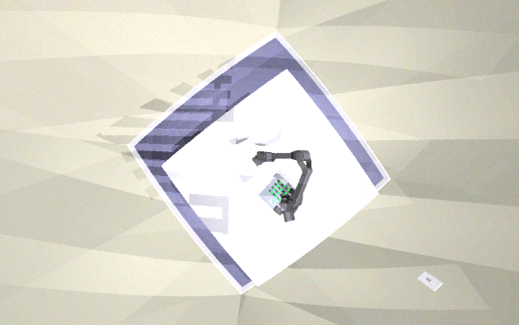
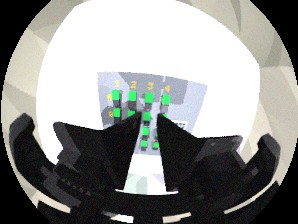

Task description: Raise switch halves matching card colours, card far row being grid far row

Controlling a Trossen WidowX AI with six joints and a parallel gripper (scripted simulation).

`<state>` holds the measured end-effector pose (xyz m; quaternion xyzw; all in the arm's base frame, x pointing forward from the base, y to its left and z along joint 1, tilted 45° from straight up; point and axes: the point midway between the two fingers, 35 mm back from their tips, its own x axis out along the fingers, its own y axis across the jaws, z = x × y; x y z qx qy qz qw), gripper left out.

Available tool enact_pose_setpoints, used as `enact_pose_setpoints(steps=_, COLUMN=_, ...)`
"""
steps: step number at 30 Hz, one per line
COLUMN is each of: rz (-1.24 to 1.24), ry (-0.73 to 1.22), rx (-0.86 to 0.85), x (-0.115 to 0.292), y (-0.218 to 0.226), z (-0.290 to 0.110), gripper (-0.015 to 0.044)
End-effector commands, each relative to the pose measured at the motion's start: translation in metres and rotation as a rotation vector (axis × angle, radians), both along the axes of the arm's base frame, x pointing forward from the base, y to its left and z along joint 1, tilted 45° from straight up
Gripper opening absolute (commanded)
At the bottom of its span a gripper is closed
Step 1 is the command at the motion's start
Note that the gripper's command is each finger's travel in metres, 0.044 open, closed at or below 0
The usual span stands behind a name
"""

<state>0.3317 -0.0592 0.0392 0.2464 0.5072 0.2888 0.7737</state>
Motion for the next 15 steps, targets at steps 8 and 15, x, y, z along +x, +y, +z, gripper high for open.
enact_pose_setpoints(steps=8, rz=0.002, ry=0.021, rx=0.008, x=0.015, y=0.027, z=-0.023, gripper=0.0)
enact_pose_setpoints(steps=15, rz=0.002, ry=0.02, rx=0.009, x=0.019, y=0.035, z=-0.029, gripper=0.0)
